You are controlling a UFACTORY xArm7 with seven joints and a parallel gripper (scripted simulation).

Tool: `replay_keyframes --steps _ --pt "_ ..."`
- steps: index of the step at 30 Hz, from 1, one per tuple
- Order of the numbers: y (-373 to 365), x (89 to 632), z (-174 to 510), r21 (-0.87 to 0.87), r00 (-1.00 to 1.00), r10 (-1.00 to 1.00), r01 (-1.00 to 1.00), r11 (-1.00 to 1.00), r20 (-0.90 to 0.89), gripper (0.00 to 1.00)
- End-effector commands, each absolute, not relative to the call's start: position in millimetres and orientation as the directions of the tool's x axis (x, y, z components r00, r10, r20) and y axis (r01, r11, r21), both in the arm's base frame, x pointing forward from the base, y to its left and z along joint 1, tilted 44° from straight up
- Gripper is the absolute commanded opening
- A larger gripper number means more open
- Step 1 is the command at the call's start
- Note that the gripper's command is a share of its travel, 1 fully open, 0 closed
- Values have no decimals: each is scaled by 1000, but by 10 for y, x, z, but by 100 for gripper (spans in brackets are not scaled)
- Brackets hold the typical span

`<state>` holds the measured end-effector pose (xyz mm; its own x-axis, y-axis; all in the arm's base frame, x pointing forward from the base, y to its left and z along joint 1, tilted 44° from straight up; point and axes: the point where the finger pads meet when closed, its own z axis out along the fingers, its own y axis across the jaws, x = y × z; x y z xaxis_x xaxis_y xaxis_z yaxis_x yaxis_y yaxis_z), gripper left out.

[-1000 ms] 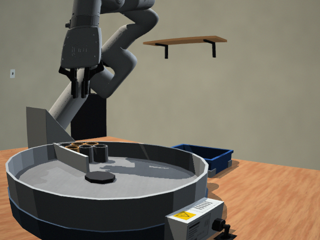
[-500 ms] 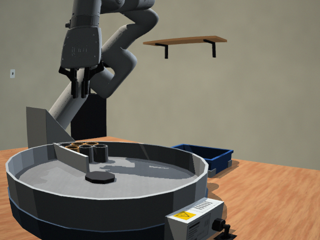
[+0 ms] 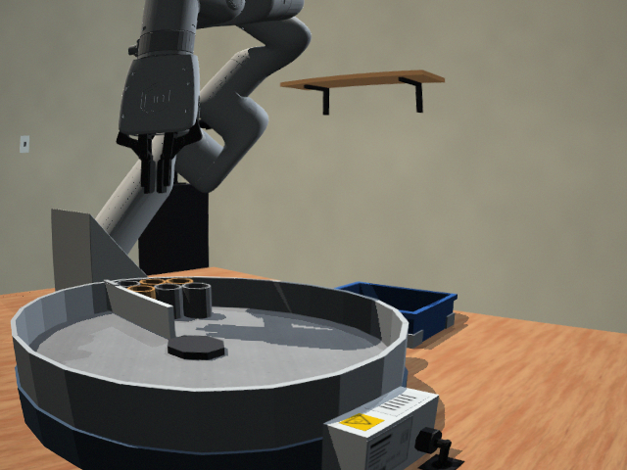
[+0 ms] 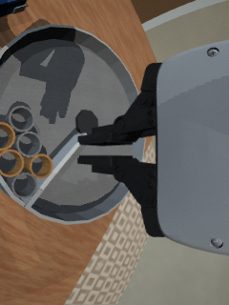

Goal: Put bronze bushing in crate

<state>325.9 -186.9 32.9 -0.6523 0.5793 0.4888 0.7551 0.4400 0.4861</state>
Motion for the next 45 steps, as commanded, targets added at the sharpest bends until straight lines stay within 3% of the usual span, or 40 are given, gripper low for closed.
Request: replay_keyframes --steps 1,26,34,45 --pt "-1875 3263 314 472 -636 606 768 433 478 10" --pt "-1531 3286 -130 222 -253 941 954 204 224 10" --pt "-1420 3293 -283 157 -112 988 983 94 107 10" --pt "-1381 3293 -334 140 -61 996 989 52 60 10"
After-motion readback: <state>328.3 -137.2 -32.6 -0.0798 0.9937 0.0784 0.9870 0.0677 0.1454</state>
